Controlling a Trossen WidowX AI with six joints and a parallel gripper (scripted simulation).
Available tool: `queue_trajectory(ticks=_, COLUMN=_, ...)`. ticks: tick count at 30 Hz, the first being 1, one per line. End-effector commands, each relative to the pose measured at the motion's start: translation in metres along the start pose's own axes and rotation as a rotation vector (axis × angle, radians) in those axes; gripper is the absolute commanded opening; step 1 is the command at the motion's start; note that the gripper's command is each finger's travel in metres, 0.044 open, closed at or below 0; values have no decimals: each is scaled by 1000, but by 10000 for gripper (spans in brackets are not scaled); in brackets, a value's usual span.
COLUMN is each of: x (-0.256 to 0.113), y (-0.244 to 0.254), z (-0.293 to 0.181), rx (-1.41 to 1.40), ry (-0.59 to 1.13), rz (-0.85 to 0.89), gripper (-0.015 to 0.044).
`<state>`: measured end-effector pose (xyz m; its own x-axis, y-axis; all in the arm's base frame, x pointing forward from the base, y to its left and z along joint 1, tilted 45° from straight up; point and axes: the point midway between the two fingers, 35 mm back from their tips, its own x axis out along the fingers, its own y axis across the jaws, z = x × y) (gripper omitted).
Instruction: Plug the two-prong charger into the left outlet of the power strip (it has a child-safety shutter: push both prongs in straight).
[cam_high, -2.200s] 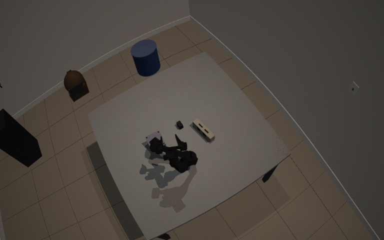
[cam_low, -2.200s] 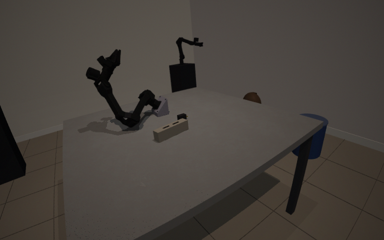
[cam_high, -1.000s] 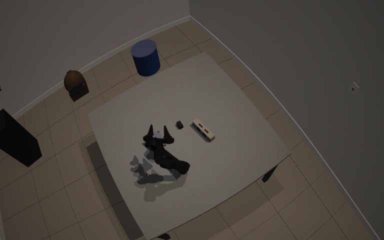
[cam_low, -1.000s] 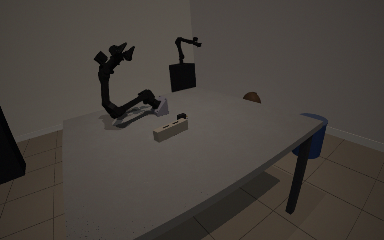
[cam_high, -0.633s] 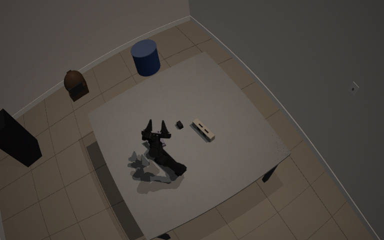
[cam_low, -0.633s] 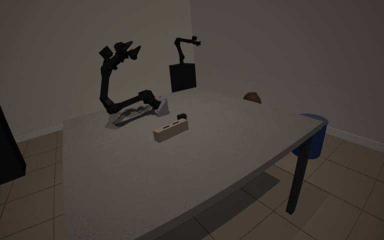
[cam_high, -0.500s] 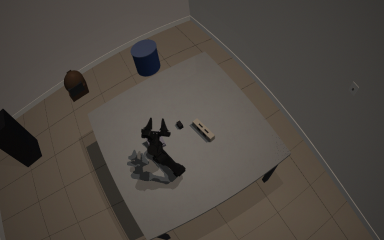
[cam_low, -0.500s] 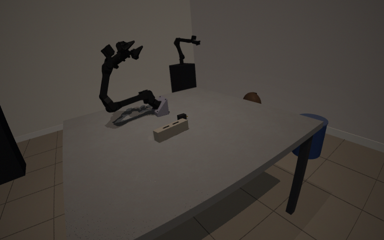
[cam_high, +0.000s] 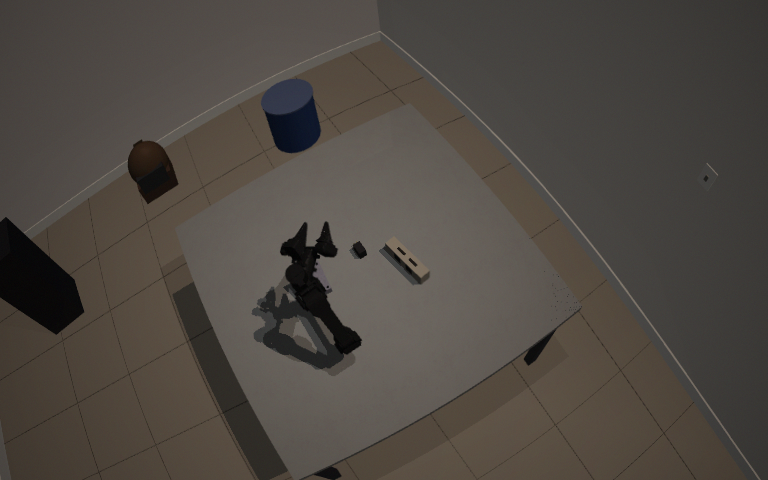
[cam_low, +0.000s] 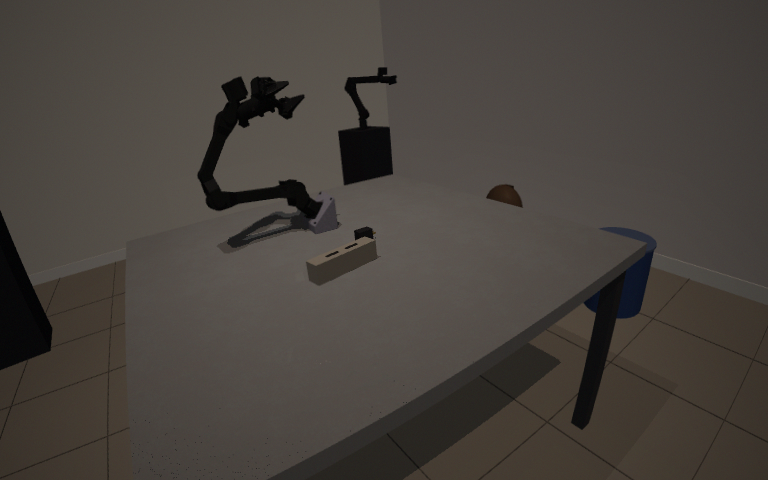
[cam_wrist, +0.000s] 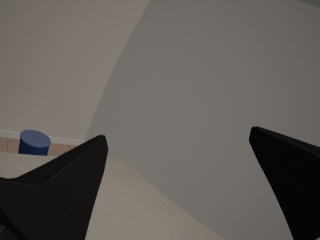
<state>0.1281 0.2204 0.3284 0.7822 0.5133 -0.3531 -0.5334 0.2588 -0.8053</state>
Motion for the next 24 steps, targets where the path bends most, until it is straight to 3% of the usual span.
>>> queue_trajectory(ticks=1, x=15, y=7, z=-6, rx=-45, ry=68, rz=17, gripper=440)
queue_trajectory(ticks=24, x=90, y=40, z=-66, rx=-130, ry=443, rz=119, gripper=440)
